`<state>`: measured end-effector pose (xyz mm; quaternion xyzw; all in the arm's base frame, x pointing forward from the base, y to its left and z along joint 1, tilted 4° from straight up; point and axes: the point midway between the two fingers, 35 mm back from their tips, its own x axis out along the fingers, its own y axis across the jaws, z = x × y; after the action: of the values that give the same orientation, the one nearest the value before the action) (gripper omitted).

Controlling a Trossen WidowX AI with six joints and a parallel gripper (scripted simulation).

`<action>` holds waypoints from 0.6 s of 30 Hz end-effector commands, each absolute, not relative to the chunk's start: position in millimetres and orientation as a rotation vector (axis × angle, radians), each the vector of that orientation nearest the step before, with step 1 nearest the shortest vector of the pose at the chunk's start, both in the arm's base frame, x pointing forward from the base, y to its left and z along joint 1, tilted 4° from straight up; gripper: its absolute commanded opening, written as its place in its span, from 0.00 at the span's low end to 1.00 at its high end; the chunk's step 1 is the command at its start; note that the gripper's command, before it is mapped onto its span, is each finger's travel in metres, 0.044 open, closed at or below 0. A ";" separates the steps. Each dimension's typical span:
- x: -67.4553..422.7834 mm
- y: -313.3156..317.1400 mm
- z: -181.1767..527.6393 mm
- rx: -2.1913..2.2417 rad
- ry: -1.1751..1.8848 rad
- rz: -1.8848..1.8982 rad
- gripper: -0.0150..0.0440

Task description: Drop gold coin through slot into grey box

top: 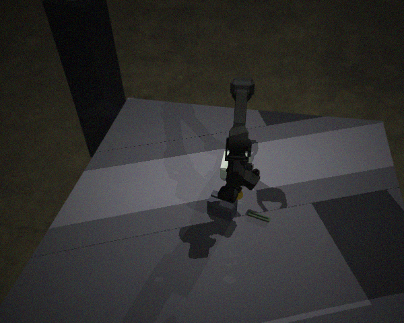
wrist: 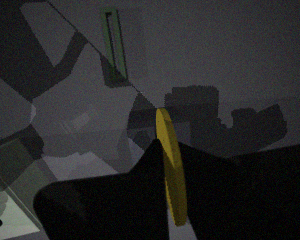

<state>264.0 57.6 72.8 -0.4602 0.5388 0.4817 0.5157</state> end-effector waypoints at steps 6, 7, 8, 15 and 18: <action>263.2 35.4 71.4 -1.110 1.303 1.159 0.25; 263.2 32.9 71.4 -1.110 1.303 1.159 0.25; 263.2 30.3 71.4 -1.110 1.303 1.159 0.25; 262.6 13.0 71.3 -1.111 1.305 1.159 0.25; 263.0 12.2 71.5 -1.110 1.304 1.158 0.26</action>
<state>264.5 13.7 72.4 -0.4603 0.5415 0.4795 0.5148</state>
